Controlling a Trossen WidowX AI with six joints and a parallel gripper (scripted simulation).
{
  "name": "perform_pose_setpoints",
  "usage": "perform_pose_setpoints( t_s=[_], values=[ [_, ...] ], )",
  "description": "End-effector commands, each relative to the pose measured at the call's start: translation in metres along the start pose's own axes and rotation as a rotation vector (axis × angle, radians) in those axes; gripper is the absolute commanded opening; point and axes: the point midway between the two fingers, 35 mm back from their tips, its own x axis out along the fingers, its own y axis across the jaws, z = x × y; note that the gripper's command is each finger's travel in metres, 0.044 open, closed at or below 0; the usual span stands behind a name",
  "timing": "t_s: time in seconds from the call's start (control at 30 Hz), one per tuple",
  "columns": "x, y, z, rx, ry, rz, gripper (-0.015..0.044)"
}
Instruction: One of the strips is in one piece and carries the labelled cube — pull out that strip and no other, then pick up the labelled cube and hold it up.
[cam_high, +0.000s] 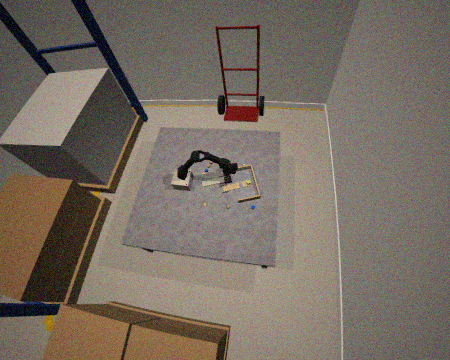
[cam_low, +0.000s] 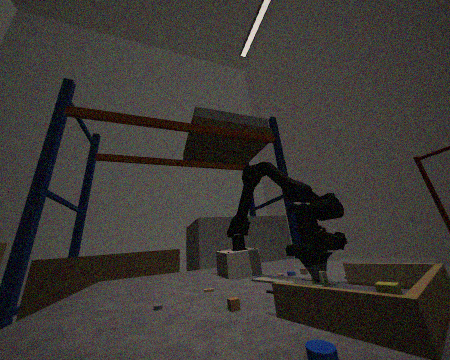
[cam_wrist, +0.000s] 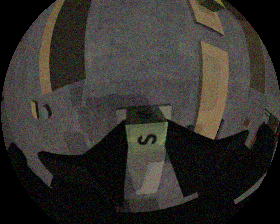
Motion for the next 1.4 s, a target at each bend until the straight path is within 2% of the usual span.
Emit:
perform_pose_setpoints(
  t_s=[0.0, 0.03, 0.17, 0.67, 1.2, 1.37],
  values=[
    [0.0, 0.0, 0.0, 0.0, -0.001, 0.0, 0.0112],
    [0.0, 0.0, 0.0, 0.0, -0.001, 0.0, 0.0105],
    [-0.002, 0.0, -0.002, 0.0, 0.0, 0.0, 0.0],
    [-0.041, 0.008, -0.057, -0.004, 0.008, -0.004, 0.0],
    [-0.044, 0.012, -0.092, -0.005, 0.01, -0.004, 0.0],
    [-0.074, 0.013, -0.092, -0.005, 0.01, -0.004, 0.0]
  ],
)
